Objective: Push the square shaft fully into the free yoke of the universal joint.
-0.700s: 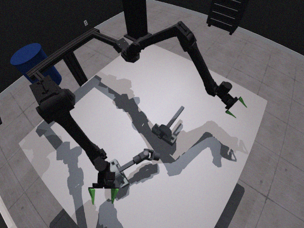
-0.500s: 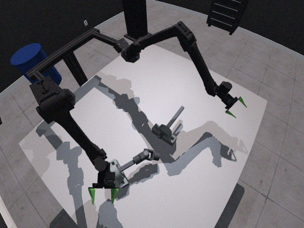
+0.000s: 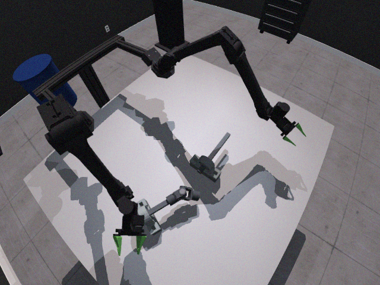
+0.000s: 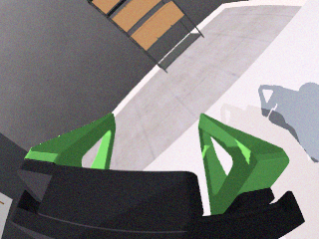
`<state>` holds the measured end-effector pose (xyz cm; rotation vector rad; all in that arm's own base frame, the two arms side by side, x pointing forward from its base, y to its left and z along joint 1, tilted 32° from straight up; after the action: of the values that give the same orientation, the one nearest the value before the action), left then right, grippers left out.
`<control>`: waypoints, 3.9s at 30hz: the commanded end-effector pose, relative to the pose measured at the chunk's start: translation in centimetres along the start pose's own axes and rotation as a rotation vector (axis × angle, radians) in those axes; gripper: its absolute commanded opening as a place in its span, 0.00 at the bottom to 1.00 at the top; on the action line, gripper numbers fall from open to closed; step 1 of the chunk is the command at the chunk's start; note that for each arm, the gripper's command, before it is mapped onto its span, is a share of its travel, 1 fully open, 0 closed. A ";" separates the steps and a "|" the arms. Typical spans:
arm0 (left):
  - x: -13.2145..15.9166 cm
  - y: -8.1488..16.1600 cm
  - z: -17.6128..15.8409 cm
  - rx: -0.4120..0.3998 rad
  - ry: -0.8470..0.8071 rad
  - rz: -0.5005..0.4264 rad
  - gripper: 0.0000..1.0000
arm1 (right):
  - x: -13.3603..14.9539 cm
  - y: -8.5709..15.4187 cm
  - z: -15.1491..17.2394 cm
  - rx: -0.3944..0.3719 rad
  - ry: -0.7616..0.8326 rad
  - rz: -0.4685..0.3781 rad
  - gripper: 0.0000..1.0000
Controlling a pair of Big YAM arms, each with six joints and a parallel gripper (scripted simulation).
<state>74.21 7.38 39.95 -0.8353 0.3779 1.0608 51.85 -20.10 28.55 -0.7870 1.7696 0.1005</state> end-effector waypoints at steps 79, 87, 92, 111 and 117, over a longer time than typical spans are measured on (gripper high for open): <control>-3.7 21.8 -22.7 1.152 -0.457 0.965 0.47 | -10.3 22.6 29.2 -0.796 1.044 0.184 0.75; -3.8 21.7 -22.8 1.152 -0.458 0.963 0.47 | -9.8 22.0 29.6 -0.796 1.044 0.184 0.75; -3.8 21.7 -22.7 1.150 -0.458 0.962 0.47 | -9.4 21.4 30.0 -0.796 1.044 0.184 0.75; -4.4 22.2 -23.0 1.157 -0.454 0.964 0.47 | -10.2 22.3 29.3 -0.794 1.031 0.176 0.64; -4.4 22.2 -23.0 1.157 -0.454 0.964 0.47 | -10.6 21.1 29.1 -0.779 1.018 0.184 0.58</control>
<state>54.64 -7.64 17.73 0.7293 0.9255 1.5634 64.56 14.88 18.64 -1.4177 2.8566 0.6651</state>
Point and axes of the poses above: on each arm, the point where the finger pads meet when closed, its own y axis back along the fingers, its own z axis across the jaws, x = y × z, the point moved 7 cm from there along y, back along the fingers, and after that the axes turned 9 degrees about y, right-handed, at the moved point
